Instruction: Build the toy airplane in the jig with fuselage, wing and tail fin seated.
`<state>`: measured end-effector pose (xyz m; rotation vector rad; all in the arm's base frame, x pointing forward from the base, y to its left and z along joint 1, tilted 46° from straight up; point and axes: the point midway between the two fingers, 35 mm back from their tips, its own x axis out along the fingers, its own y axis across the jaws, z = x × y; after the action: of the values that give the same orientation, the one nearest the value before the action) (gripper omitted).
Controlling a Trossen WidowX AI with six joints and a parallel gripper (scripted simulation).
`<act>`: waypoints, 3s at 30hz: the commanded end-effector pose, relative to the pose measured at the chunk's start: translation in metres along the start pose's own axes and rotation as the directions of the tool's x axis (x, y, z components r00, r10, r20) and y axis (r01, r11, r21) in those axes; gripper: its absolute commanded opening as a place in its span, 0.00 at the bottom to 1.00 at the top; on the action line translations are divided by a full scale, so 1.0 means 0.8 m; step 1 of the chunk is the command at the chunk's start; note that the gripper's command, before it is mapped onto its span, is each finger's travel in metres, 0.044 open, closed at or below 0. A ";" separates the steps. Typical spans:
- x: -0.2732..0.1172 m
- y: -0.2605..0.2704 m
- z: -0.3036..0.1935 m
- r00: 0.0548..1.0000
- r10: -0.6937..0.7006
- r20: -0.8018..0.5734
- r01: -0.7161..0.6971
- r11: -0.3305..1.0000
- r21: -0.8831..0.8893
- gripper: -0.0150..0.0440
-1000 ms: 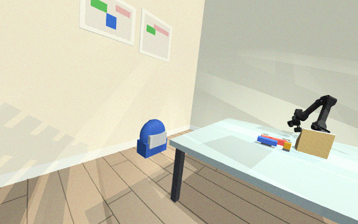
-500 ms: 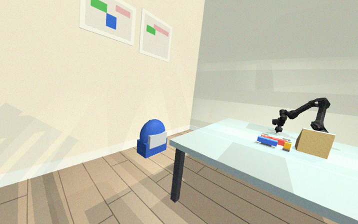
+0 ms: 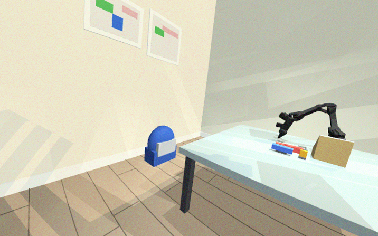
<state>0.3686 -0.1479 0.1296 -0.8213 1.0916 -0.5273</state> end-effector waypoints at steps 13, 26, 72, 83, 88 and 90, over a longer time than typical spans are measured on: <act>-0.127 0.249 -0.024 0.945 0.210 -0.249 -0.232 0.971 -0.062 1.00; -0.164 0.282 -0.055 0.941 0.127 -0.315 -0.168 0.980 -0.105 1.00; -0.034 0.297 -0.099 0.942 0.121 -0.314 -0.162 0.981 -0.106 1.00; -0.030 0.297 -0.101 0.942 0.121 -0.314 -0.161 0.981 -0.106 0.69; -0.030 0.297 -0.101 0.942 0.121 -0.314 -0.161 0.981 -0.106 0.53; -0.030 0.297 -0.101 0.942 0.121 -0.314 -0.161 0.981 -0.106 0.51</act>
<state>0.2818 -0.0118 -0.0637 -0.7741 1.4705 -0.4746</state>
